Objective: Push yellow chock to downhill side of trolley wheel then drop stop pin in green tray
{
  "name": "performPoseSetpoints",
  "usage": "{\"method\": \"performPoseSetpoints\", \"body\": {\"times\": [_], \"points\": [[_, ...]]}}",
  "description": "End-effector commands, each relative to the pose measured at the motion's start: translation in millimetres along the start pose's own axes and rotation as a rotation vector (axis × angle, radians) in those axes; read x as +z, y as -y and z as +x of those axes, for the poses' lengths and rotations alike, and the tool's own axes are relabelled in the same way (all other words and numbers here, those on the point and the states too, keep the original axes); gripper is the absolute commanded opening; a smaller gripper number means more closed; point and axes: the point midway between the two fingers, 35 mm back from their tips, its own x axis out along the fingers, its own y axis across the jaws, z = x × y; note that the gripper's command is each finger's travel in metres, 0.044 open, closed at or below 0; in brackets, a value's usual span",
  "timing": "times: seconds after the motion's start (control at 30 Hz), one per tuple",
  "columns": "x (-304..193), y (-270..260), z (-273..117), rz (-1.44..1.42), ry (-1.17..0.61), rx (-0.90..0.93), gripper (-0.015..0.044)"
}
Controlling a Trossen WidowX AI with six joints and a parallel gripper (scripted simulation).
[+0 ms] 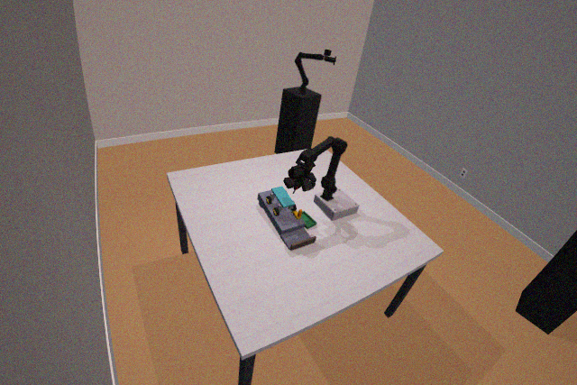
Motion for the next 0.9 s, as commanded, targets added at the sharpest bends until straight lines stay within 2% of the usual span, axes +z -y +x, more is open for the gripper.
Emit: {"method": "performPoseSetpoints", "body": {"times": [0.0,0.87], "points": [[16,-1,-1,0.002,0.005,0.008,0.0],[116,-7,-11,0.001,0.013,0.009,0.0]]}}
